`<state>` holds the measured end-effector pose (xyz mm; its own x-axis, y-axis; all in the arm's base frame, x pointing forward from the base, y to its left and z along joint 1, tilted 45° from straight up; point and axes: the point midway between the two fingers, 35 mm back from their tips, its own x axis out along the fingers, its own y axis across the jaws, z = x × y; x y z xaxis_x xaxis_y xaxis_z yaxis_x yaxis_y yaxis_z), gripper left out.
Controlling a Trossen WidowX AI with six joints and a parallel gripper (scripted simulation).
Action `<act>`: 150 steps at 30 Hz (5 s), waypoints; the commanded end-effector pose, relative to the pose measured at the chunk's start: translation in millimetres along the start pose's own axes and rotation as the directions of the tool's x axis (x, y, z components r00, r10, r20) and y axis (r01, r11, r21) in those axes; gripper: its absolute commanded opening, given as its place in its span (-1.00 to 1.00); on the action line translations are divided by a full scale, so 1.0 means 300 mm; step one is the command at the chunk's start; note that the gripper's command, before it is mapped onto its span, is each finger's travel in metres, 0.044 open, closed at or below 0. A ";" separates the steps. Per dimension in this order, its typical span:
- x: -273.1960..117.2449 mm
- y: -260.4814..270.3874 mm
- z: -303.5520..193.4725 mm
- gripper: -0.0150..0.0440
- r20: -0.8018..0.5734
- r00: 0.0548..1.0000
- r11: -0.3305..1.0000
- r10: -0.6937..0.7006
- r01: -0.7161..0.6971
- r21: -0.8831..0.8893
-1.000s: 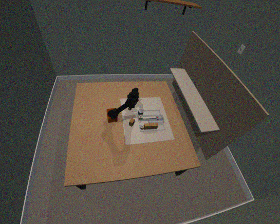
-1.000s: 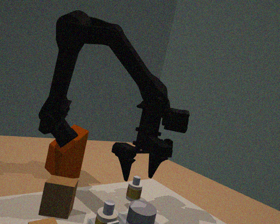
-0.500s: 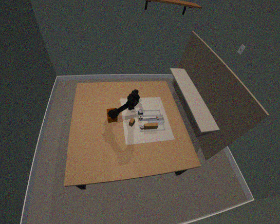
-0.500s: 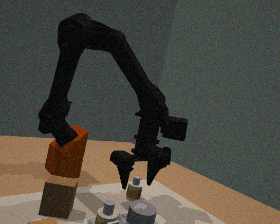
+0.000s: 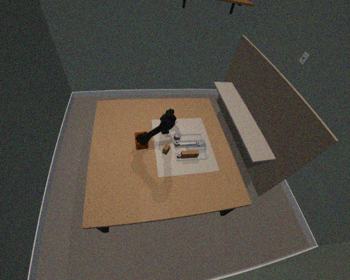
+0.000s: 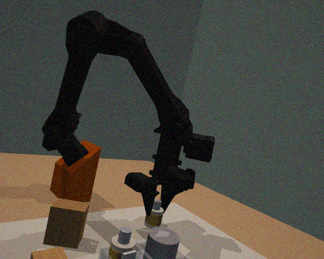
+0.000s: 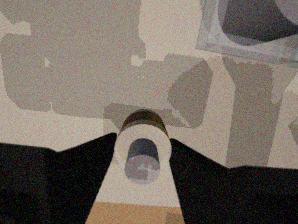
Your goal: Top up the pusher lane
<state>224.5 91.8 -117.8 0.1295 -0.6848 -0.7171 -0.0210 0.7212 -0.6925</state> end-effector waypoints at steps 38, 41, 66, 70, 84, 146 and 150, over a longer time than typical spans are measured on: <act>-0.308 -0.162 0.100 -0.49 0.002 1.000 1.000 0.018 -0.018 -0.003; -0.291 -0.217 0.124 -0.49 0.003 1.000 1.000 0.019 -0.019 0.000; -0.157 -0.520 0.186 -0.49 0.002 1.000 1.000 -0.013 0.012 0.026; -0.111 -0.521 0.186 -0.49 0.002 1.000 1.000 -0.013 0.013 0.026; -0.108 -0.521 0.197 -0.49 0.002 1.000 1.000 -0.013 0.013 0.026; -0.109 -0.523 0.283 -0.49 0.003 1.000 1.000 -0.013 0.013 0.027; -0.109 -0.523 0.288 -0.49 0.003 1.000 1.000 -0.013 0.013 0.027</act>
<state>297.5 7.5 18.1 0.1084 -0.6961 -0.7097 -0.0111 0.7130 -0.7011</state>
